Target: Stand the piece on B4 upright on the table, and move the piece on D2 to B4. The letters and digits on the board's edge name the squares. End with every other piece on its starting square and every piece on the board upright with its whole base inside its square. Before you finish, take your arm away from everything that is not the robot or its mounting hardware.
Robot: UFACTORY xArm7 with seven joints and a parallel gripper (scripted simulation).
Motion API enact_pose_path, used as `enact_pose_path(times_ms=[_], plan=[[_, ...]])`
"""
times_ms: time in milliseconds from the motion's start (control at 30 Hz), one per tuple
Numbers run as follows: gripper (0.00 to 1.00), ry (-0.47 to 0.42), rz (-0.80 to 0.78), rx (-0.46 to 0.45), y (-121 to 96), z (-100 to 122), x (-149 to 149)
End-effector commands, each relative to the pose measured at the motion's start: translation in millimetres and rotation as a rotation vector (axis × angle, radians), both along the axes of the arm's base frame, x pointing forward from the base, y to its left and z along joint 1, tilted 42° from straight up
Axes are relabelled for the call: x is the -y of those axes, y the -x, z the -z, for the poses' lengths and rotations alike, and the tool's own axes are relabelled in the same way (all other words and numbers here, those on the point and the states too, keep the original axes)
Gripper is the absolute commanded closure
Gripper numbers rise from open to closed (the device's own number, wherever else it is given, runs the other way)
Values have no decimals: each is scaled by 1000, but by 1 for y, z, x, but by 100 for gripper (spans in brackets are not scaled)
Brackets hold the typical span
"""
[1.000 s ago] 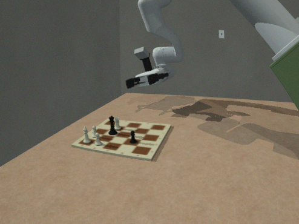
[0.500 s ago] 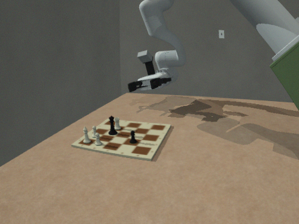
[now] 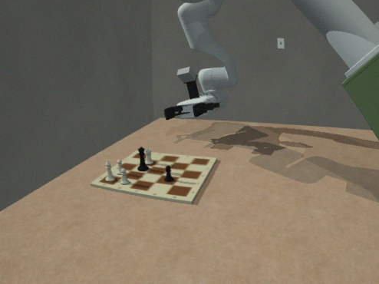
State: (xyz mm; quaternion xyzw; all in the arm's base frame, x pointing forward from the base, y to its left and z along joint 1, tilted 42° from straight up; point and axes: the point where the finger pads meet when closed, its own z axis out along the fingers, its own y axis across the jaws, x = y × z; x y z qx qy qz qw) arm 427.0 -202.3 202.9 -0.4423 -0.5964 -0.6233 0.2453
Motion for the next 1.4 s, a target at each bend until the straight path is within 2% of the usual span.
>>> enact_pose_path(times_ms=[0, 67, 767, 1367], plan=[[0, 2, 1, 4, 0, -1, 1], [0, -3, -2, 14, 0, 6, 1], [0, -10, -7, 29, 0, 15, 0], [0, -11, -7, 30, 0, 16, 0]])
